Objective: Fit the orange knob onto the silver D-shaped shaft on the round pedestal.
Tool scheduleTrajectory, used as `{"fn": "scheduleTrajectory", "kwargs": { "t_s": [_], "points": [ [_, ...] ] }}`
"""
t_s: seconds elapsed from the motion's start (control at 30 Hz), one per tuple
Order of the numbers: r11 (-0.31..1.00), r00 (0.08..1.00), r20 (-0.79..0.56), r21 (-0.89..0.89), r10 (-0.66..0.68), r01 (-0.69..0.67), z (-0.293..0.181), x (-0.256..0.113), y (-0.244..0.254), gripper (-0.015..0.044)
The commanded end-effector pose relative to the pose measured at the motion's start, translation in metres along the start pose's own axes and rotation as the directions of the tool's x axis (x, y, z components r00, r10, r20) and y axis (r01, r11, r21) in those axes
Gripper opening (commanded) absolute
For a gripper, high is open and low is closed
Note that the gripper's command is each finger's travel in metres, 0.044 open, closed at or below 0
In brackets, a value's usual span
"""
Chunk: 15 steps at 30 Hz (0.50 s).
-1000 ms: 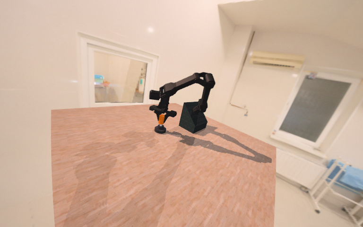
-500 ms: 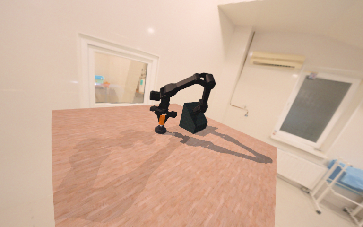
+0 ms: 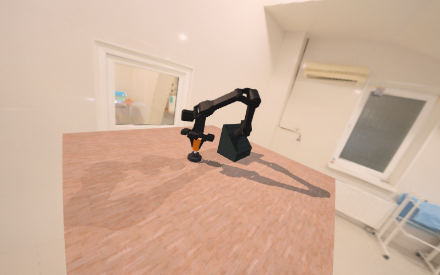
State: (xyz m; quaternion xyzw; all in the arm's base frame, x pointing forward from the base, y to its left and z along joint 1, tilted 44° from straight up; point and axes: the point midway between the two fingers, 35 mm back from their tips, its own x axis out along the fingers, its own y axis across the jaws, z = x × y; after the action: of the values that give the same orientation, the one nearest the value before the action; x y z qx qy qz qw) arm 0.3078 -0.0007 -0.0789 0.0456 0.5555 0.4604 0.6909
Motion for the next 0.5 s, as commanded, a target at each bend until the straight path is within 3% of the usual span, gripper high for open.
{"fn": "scheduleTrajectory", "kwargs": {
  "t_s": [0.0,0.47],
  "points": [
    [0.998,1.0,0.002,-0.058,-0.004,0.005,0.0003,-0.0007,-0.0017,0.0],
    [0.998,1.0,0.003,-0.058,-0.004,0.004,-0.0004,0.0015,0.0015,0.0]
  ]
}}
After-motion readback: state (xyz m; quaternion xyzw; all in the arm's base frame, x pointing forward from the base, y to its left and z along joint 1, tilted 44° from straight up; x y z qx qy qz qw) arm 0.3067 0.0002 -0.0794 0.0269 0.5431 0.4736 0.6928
